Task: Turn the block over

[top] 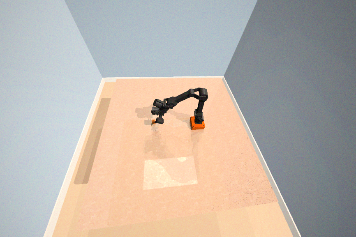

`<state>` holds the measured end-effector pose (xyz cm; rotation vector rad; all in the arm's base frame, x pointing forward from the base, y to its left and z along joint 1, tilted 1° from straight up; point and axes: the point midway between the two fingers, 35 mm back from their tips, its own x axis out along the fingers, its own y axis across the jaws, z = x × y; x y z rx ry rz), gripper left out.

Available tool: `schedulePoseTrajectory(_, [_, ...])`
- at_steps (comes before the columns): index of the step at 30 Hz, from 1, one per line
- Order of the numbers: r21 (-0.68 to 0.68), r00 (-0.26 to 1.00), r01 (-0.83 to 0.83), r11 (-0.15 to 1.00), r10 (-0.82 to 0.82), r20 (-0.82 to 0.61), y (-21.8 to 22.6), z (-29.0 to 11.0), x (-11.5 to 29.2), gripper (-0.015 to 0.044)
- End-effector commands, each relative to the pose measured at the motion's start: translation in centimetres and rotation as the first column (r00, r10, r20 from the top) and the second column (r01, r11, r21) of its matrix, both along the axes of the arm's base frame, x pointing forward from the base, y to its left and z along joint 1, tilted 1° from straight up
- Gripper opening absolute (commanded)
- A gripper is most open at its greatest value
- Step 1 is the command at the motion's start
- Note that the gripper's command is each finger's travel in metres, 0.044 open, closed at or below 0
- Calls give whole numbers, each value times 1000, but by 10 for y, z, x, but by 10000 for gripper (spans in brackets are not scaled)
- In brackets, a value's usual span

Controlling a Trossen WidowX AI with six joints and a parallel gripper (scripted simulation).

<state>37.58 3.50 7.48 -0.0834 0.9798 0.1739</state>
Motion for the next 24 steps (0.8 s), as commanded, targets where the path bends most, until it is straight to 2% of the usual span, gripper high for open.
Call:
schedulePoseTrajectory(1, [-11, 1000, 0, 1000, 0, -25, -2, 3, -5, 440])
schedulePoseTrajectory(3, [-14, 999, 0, 1000, -1, -45, -1, 3, -2, 440])
schedulePoseTrajectory(10, [-48, 969, -4, 999, -8, -247, 1, 11, 20, 440])
schedulePoseTrajectory(19, [-96, 871, -27, 995, -24, -490, 4, 22, 32, 440])
schedulePoseTrajectory(24, [-100, 861, -30, 995, -25, -507, 4, 20, 33, 440])
